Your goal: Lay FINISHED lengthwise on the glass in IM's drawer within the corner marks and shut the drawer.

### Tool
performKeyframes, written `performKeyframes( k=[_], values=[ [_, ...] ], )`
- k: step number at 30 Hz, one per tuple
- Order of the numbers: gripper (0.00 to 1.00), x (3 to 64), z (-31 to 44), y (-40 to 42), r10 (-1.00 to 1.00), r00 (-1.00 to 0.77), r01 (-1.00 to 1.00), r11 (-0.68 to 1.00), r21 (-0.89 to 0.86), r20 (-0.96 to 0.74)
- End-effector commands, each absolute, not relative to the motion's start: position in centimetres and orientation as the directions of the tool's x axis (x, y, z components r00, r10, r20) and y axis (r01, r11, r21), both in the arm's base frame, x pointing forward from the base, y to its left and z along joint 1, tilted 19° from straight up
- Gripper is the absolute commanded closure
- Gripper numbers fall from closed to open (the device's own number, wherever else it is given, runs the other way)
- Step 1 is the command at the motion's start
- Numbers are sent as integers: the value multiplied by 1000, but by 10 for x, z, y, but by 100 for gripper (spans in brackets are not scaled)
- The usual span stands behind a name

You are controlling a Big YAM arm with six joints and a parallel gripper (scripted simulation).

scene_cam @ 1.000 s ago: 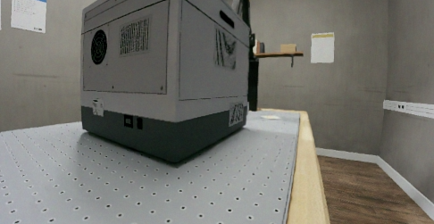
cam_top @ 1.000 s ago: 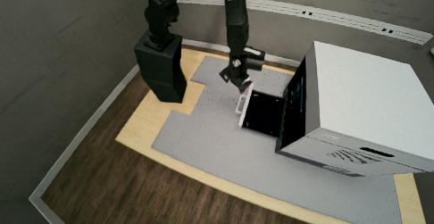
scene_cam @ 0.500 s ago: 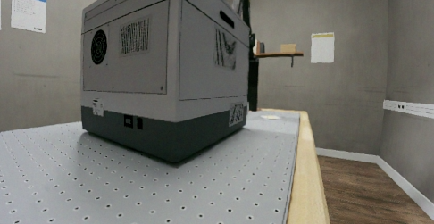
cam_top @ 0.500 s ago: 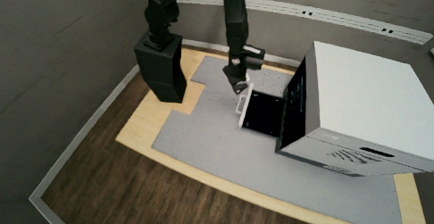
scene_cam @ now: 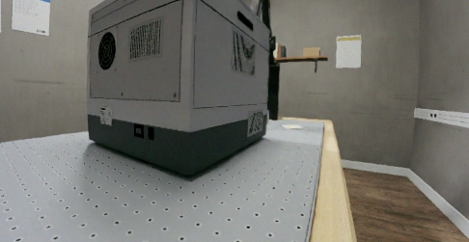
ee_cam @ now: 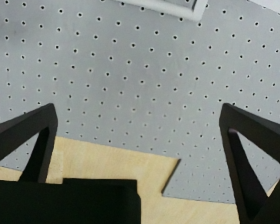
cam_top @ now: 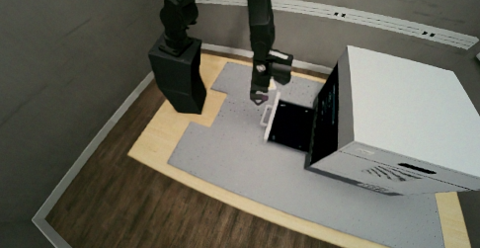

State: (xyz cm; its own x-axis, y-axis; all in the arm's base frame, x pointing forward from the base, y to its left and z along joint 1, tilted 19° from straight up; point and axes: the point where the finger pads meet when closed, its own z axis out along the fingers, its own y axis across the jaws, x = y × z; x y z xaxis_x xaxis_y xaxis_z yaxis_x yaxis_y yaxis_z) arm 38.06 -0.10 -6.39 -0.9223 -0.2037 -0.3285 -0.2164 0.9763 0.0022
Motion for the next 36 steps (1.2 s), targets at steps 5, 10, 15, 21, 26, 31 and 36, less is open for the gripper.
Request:
performKeyframes(
  k=[5,10,15,21,26,31,36],
  values=[
    [0,383,-62,-1,52,-947,27,996,83,-317],
    [0,385,-61,-1,42,-944,16,997,81,-327],
    [0,396,-66,11,-47,-940,-69,996,53,-338],
    [0,408,-72,34,-100,-936,-119,992,36,-338],
    [0,413,-77,47,-111,-936,-129,991,33,-335],
    [0,419,-86,70,-174,-927,-189,982,12,-332],
    [0,425,-95,93,-206,-921,-219,976,2,-330]
  ],
)
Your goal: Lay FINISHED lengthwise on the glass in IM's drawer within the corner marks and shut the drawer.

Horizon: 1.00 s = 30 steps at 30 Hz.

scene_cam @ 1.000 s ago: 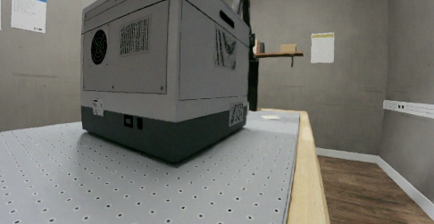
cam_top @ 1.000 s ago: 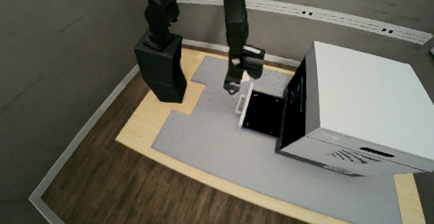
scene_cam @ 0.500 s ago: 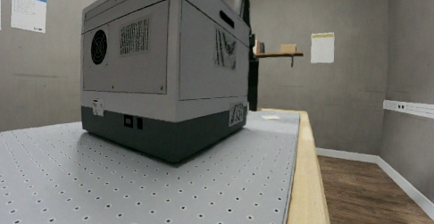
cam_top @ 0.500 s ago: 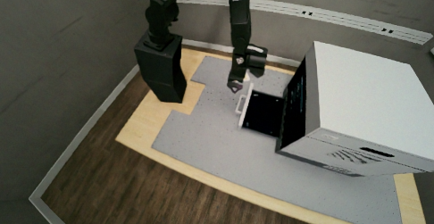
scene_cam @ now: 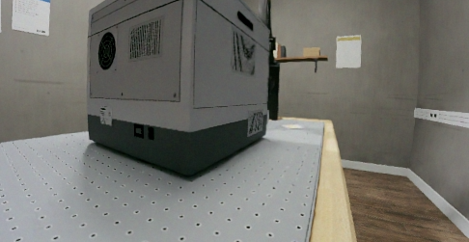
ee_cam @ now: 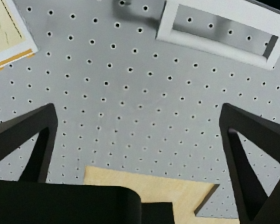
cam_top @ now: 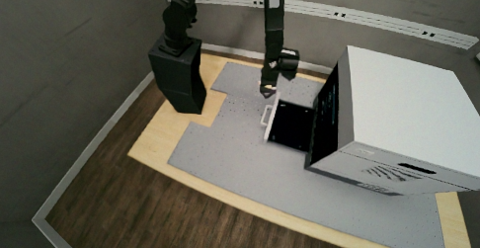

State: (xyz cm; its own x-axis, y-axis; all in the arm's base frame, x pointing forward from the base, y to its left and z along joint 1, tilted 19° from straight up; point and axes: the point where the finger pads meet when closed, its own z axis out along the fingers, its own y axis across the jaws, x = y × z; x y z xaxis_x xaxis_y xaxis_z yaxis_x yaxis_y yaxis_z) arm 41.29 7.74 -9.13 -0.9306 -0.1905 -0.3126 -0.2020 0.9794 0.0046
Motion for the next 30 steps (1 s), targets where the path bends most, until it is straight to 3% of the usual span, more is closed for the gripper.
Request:
performKeyframes(
  k=[1,30],
  values=[
    [0,426,-97,98,-259,-908,-269,963,-16,-329],
    [0,427,-144,215,-422,-846,-423,903,-72,-324]
  ],
)
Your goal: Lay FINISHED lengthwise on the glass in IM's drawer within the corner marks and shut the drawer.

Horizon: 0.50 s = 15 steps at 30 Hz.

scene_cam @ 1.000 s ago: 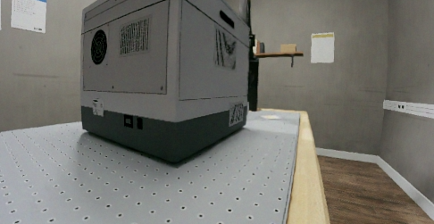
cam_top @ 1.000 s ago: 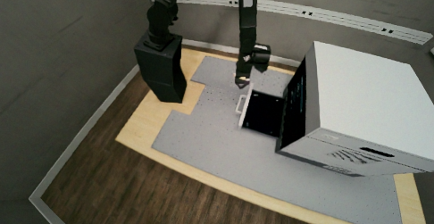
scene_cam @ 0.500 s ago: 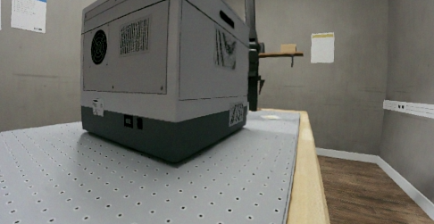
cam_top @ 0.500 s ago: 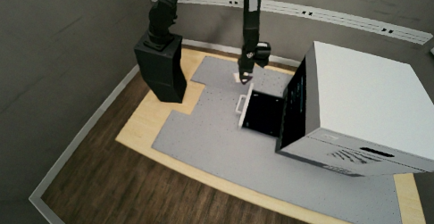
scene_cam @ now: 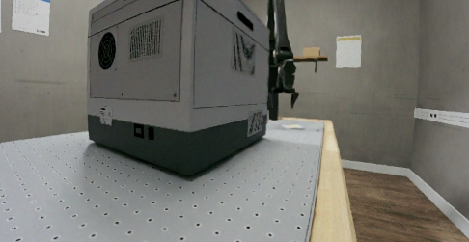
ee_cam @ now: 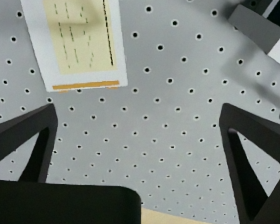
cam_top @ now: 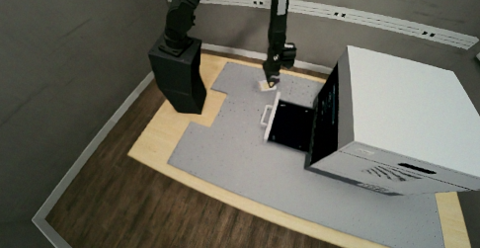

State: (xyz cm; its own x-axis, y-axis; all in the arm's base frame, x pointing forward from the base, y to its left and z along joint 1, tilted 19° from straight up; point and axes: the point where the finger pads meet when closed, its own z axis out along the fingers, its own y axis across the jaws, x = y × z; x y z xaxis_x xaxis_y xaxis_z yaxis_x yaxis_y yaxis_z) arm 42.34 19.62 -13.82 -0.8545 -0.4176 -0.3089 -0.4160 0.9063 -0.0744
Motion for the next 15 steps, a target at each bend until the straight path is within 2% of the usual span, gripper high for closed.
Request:
performKeyframes(
  k=[1,4,15],
  values=[
    [0,427,-146,220,-422,-846,-423,903,-72,-324],
    [0,424,-152,233,-499,-804,-495,863,-100,-322],
    [0,431,-149,253,-455,-819,-454,887,-90,-349]
  ],
)
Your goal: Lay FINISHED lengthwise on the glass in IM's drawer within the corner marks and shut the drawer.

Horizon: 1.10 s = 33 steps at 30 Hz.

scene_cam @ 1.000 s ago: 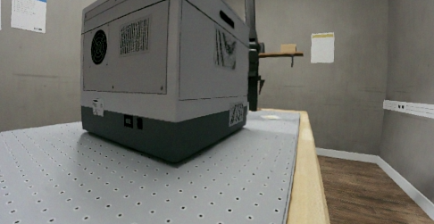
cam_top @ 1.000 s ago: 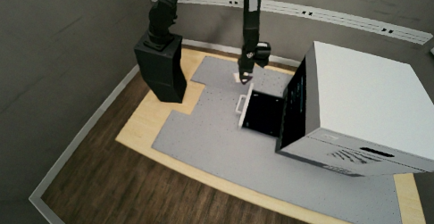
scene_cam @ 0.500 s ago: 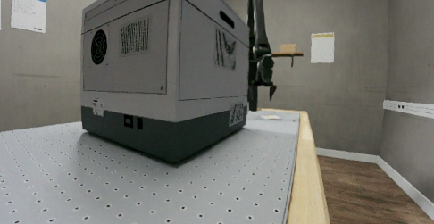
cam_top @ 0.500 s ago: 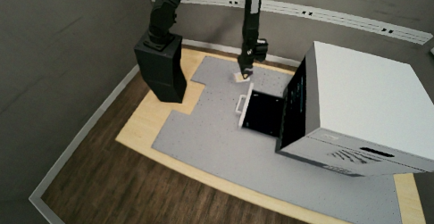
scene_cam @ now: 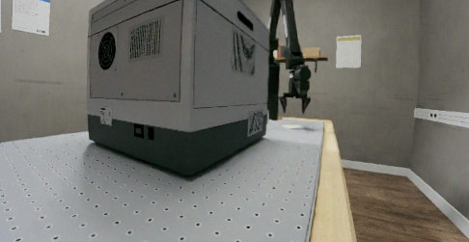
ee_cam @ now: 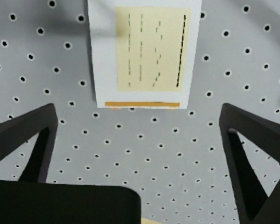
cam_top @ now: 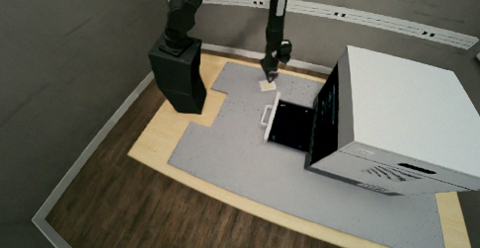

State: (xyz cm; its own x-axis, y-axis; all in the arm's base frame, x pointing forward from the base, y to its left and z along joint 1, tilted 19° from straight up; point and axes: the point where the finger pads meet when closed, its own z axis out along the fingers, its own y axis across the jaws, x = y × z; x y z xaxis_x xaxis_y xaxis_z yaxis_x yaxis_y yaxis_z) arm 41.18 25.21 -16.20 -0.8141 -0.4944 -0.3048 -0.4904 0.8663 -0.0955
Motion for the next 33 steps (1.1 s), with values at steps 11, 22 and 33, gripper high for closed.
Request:
performKeyframes(
  k=[11,22,33],
  values=[
    [0,419,-157,253,-480,-816,-477,874,-93,-322],
    [0,425,-171,251,-475,-819,-472,877,-95,-322],
    [0,428,-183,252,-481,-816,-477,874,-96,-320]
  ],
)
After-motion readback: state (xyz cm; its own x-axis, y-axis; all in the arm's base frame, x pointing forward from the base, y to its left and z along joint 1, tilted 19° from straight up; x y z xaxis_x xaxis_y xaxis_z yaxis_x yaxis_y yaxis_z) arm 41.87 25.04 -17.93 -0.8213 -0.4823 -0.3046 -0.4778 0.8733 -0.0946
